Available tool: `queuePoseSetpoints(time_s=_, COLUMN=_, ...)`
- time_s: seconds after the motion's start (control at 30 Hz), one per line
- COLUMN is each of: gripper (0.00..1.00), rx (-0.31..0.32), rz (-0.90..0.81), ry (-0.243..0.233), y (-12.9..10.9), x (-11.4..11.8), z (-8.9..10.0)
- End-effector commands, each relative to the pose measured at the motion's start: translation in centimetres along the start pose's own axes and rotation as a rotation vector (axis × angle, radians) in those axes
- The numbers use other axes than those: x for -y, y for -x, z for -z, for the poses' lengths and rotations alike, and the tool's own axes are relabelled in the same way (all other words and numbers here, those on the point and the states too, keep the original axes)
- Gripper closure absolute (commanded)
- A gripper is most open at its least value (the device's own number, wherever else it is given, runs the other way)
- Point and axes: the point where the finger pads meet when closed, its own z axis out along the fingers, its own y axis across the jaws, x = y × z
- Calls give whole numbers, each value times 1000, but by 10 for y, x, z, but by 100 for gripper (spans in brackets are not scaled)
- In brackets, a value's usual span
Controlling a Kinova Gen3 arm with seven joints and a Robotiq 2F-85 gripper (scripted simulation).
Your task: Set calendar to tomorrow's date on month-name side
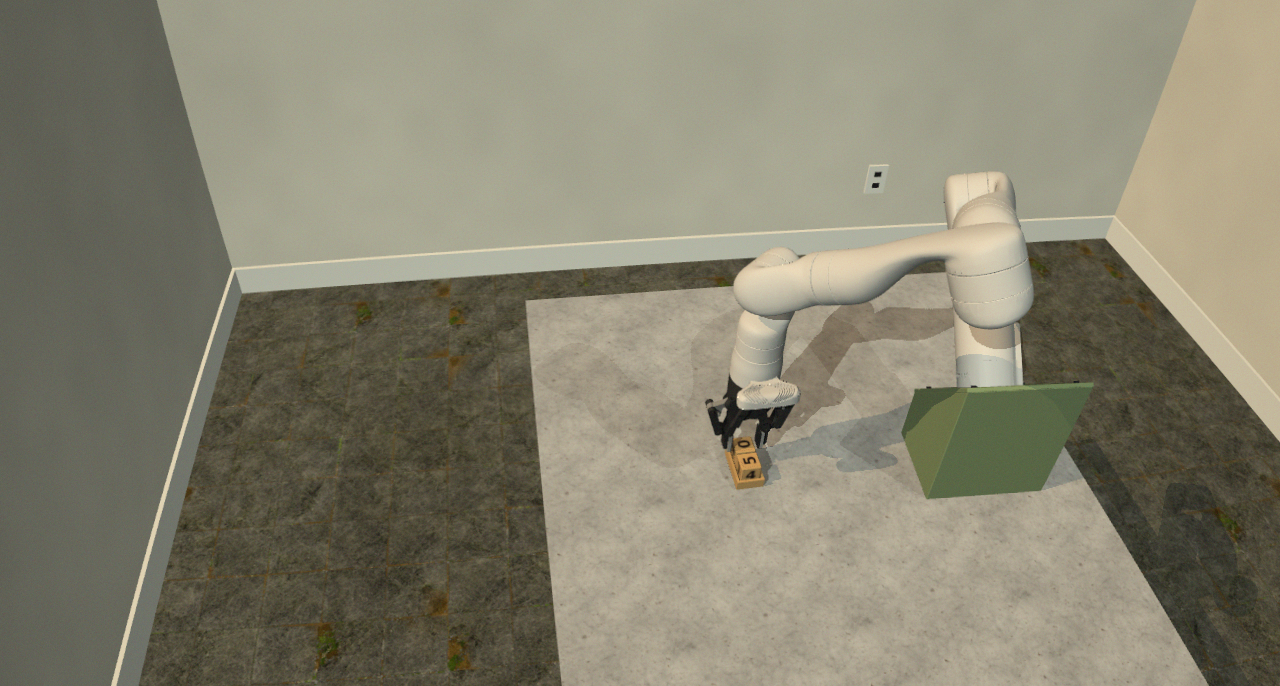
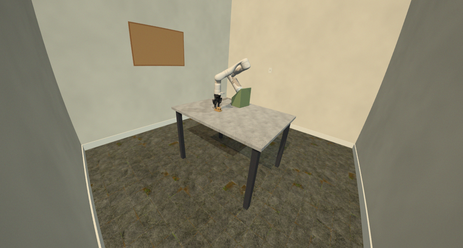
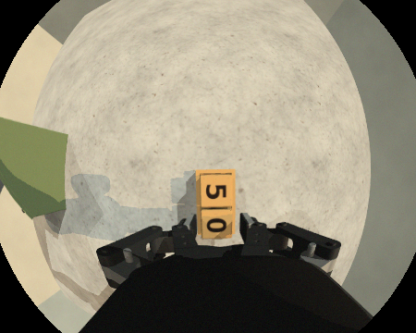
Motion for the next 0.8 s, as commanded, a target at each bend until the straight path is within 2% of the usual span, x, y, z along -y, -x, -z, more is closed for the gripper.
queuePoseSetpoints(time_s=0.0, gripper=52, rx=3, rz=-1, ry=-5, y=2, x=1, z=-6)
queuePoseSetpoints(time_s=0.33, gripper=52, rx=3, rz=-1, ry=-5, y=2, x=1, z=-16)
queuePoseSetpoints(time_s=0.77, gripper=52, rx=3, rz=-1, ry=-5, y=2, x=1, z=-17)
